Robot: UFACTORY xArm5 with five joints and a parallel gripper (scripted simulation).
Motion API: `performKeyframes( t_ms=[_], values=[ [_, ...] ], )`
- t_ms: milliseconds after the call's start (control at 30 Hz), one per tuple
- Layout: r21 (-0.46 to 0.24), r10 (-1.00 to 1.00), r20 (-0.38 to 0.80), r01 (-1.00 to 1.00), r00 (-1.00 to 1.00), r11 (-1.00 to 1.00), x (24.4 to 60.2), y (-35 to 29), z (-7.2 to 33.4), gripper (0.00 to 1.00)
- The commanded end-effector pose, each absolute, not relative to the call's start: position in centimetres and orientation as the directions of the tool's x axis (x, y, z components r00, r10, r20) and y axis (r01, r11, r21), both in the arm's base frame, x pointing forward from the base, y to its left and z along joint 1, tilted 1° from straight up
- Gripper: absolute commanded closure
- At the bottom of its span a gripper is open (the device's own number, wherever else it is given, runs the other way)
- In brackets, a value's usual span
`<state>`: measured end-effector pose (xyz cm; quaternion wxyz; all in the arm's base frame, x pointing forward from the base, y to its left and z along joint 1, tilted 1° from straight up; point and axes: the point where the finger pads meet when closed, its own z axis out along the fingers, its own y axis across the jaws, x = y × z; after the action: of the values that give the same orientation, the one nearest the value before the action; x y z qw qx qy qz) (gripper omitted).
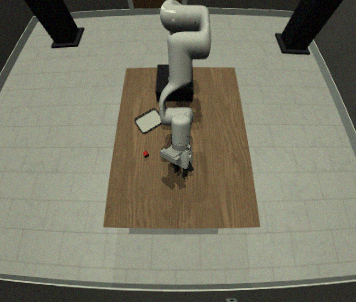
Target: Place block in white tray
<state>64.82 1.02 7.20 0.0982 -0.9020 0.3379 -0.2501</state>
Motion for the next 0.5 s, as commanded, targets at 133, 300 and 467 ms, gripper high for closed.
performKeyframes(
  t_ms=[133,300,467],
  values=[
    [-0.152,-0.765,0.195,-0.751,0.614,-0.642,60.6,-8.2,2.8,0.51],
    [-0.080,-0.809,0.104,-0.805,0.579,-0.587,57.4,-12.2,1.0,0.51],
    [-0.029,-0.837,0.038,-0.836,0.546,-0.548,54.3,-15.7,-0.5,0.51]
  ],
)
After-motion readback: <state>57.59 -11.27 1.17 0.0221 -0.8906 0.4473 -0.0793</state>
